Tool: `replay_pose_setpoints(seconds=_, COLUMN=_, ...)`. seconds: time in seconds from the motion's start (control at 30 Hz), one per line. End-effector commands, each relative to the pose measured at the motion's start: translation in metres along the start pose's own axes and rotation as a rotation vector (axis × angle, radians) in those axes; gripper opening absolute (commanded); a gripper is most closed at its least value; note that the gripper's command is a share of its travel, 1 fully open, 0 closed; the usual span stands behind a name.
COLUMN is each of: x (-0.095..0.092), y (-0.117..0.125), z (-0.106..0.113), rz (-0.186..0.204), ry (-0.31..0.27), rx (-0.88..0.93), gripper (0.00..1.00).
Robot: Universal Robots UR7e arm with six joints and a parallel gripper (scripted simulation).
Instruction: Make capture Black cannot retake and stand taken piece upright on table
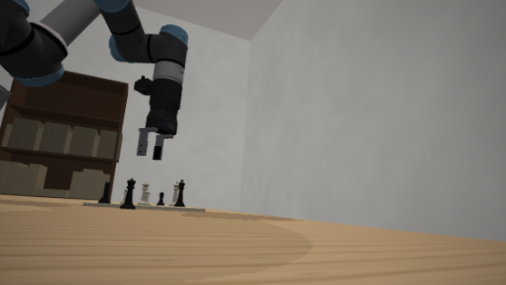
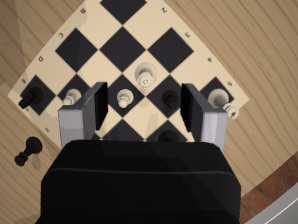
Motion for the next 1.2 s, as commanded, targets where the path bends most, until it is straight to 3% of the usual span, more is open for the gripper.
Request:
replay_pose_setpoints(seconds=0.0, x=0.000, y=0.000, z=0.000, rz=0.000, ry=-0.001, rx=0.000, gripper=1.00)
replay_pose_setpoints(seconds=0.7, x=-0.008, y=0.000, z=0.000, rz=0.000, ry=-0.001, rx=0.000, gripper=1.00)
replay_pose_setpoints(seconds=1.17, x=-0.056, y=0.000, z=0.000, rz=0.000, ry=-0.001, rx=0.000, gripper=1.00)
Point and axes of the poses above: the point where the finger pads meet when closed, its own x axis out along the fingers, its own y axis across the jaws, z = x × y, the point moved 5 cm from there along -x, back along the fingers, and after that the axes turned 3 degrees about -x, right-handed, at the moved point
